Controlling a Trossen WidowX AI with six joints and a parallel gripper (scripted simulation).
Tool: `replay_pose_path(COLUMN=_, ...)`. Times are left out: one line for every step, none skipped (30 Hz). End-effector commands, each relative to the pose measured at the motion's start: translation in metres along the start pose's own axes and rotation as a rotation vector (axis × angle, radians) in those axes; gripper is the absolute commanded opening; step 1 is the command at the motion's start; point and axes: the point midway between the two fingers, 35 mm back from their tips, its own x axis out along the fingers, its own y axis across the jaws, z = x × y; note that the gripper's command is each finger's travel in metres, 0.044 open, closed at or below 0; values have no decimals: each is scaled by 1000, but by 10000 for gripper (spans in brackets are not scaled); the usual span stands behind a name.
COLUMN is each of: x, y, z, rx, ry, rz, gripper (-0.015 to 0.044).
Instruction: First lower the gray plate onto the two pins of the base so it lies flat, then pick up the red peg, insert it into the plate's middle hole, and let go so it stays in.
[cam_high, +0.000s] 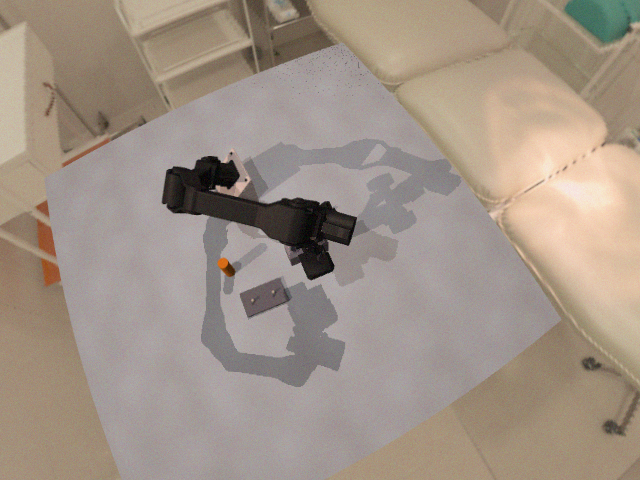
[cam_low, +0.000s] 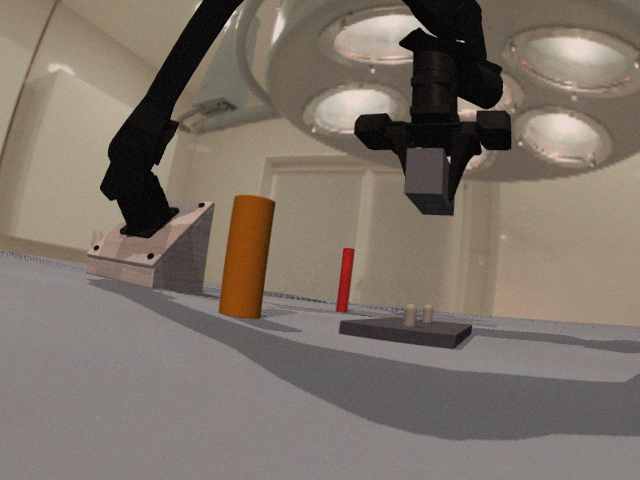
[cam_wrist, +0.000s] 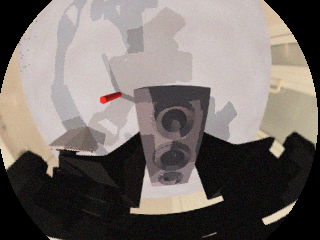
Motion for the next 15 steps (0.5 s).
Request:
replay_pose_path(x=3, y=-5, z=-10, rx=2, ry=-7, rz=-1, gripper=0)
replay_pose_path(x=5, y=-7, z=-13, rx=2, ry=-8, rz=-1, gripper=0)
replay_pose_path(x=6, y=-8, z=-16, rx=2, ry=-9, rz=-1, gripper=0)
replay_pose_path(x=8, y=-9, z=-18, rx=1, ry=-10, rz=-1, gripper=0)
replay_pose_path(x=9, y=-10, z=-21, rx=1, ry=-11, rz=-1, gripper=0)
replay_pose_path(x=11, y=-11, z=-24, rx=1, ry=-12, rz=-1, gripper=0)
replay_pose_path(x=12, y=-13, z=-26, rx=1, ry=-12, rz=-1, gripper=0)
replay_pose_path(x=14, y=-14, z=-29, rx=0, ry=-13, rz=-1, gripper=0)
replay_pose_path(x=15, y=-15, z=-32, rx=0, ry=-14, rz=-2, gripper=0)
replay_pose_path(x=17, y=-16, z=-35, rx=0, ry=-14, rz=-2, gripper=0)
replay_pose_path(x=18, y=-17, z=-37, rx=0, ry=-15, rz=-2, gripper=0)
replay_pose_path(x=20, y=-18, z=-40, rx=0, ry=-15, rz=-2, gripper=0)
replay_pose_path(x=21, y=-19, z=-43, rx=0, ry=-16, rz=-2, gripper=0)
replay_pose_path(x=23, y=-20, z=-46, rx=0, ry=-16, rz=-2, gripper=0)
replay_pose_path(x=24, y=-20, z=-48, rx=-1, ry=-16, rz=-2, gripper=0)
